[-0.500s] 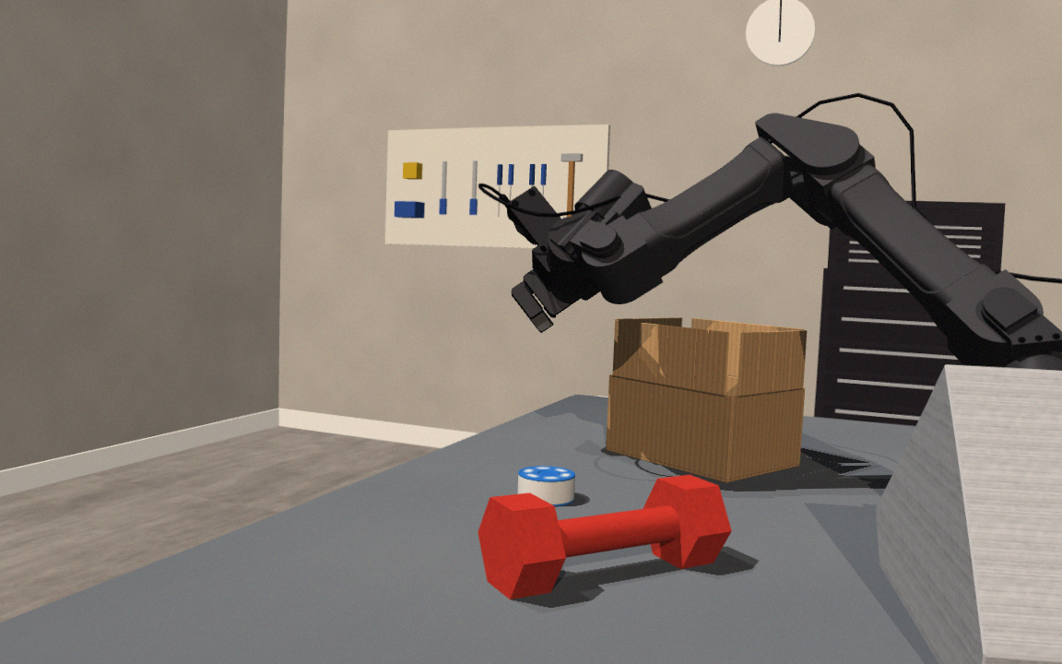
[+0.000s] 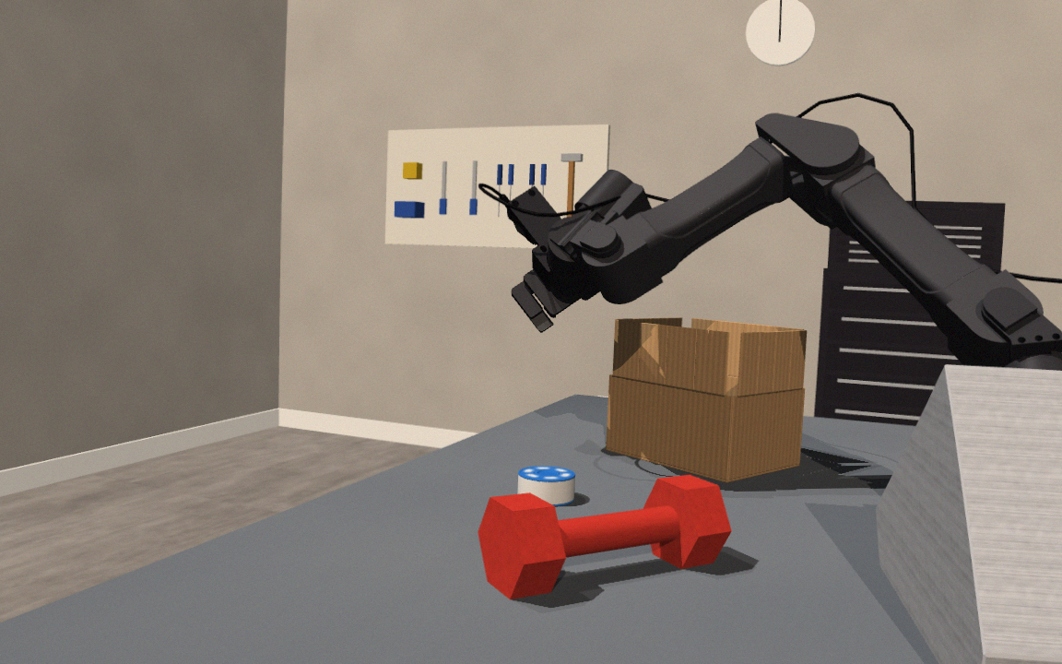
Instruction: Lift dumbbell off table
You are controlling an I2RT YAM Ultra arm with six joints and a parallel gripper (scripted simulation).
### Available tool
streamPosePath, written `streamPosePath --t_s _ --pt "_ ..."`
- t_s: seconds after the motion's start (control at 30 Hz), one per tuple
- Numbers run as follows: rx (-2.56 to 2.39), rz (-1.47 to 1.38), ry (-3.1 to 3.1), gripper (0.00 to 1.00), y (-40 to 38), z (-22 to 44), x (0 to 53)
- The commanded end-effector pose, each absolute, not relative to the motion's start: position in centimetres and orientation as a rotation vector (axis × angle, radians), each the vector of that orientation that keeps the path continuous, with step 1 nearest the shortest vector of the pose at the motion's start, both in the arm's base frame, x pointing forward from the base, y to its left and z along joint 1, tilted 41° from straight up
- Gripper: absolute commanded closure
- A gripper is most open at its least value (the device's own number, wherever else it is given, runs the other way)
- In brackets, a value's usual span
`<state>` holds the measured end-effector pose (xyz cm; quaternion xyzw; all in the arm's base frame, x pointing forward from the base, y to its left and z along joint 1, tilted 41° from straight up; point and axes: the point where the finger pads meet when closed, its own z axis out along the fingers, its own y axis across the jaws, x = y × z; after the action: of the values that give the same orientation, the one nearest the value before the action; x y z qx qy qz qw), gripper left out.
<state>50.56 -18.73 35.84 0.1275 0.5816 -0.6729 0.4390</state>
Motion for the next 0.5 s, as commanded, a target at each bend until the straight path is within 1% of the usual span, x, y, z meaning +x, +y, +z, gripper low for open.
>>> streamPosePath --t_s 0.0,0.27,0.47 --pt "0.326 -1.654 1.423 0.00 -18.2 36.8 50.4" --pt "0.291 -1.622 1.418 0.00 -17.4 37.3 50.5" --pt "0.238 -1.517 1.379 0.00 -16.2 39.4 50.4"
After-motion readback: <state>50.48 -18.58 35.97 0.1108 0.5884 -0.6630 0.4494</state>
